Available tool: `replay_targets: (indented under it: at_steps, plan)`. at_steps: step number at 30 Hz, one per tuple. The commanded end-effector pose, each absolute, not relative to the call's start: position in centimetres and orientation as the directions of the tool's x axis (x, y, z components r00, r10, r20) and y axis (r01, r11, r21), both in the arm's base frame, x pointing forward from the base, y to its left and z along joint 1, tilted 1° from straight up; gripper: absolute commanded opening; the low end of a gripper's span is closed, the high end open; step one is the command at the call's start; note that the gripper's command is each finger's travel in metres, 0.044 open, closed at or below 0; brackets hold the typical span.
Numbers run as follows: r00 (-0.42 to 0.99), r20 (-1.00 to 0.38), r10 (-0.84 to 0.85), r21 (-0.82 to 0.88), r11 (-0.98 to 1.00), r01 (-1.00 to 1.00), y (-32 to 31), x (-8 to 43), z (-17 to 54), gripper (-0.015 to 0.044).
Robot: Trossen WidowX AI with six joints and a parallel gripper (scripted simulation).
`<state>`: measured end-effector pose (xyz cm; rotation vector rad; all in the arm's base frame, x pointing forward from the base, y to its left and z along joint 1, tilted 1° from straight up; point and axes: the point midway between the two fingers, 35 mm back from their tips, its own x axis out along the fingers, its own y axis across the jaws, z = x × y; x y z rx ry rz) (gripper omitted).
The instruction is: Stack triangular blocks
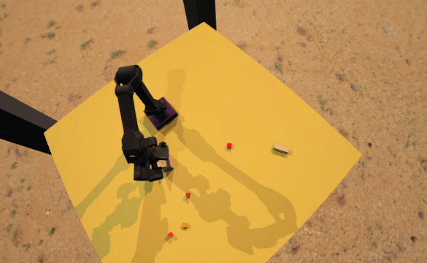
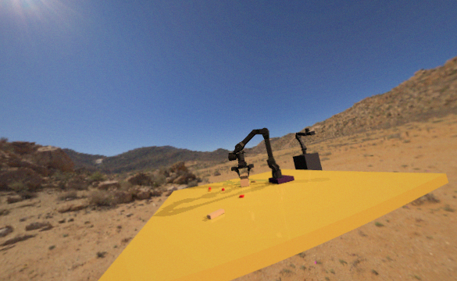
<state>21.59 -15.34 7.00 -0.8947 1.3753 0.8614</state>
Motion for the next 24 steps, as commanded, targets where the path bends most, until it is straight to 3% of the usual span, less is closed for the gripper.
replay_targets:
  at_steps: [1, 24]
  plan:
    - [0.021, -1.000, -0.011, -0.023, 0.430, -0.903, -15.37, 21.55, 6.94, 0.0000]
    - [0.022, -1.000, -0.011, -0.025, 0.430, -0.902, -15.11, 21.73, 6.19, 0.0000]
